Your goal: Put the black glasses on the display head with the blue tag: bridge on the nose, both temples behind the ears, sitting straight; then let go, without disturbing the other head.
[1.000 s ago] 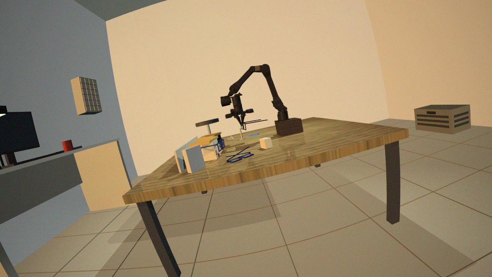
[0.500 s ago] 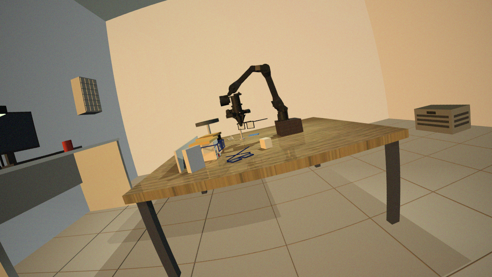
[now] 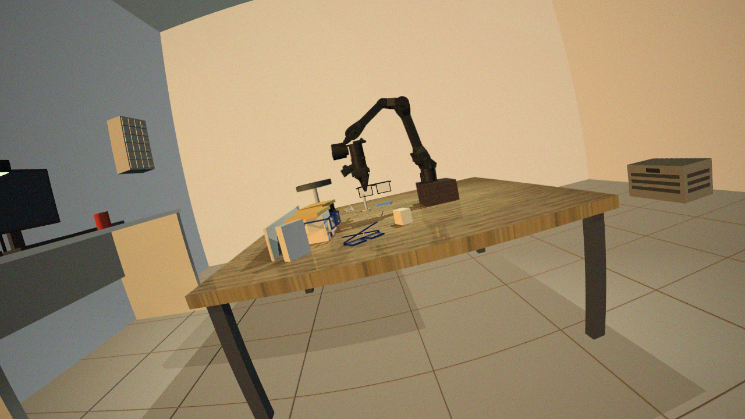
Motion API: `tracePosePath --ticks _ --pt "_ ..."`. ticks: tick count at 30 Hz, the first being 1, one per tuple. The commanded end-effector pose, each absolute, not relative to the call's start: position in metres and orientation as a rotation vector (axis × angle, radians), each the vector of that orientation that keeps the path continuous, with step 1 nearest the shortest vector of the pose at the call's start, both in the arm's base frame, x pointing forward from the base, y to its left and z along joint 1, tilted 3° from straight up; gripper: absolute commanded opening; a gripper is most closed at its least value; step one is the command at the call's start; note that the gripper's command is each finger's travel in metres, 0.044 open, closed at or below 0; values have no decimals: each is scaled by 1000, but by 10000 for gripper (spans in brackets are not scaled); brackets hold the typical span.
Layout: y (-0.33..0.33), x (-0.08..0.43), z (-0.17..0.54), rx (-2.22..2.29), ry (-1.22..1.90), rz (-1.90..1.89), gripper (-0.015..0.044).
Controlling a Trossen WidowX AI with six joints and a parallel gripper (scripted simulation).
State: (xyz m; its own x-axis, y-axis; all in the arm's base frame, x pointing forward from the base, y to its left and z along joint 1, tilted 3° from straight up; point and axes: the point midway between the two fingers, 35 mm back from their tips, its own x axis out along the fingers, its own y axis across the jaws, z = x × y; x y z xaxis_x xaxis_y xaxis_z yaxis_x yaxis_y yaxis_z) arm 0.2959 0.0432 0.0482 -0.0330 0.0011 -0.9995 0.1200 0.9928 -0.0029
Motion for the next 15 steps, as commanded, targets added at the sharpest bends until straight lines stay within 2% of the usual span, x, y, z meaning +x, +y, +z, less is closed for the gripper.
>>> tracePosePath --ticks 1,15 --pt "56 297 50 -62 1599 75 0" --pt "90 293 52 -523 1529 555 0"
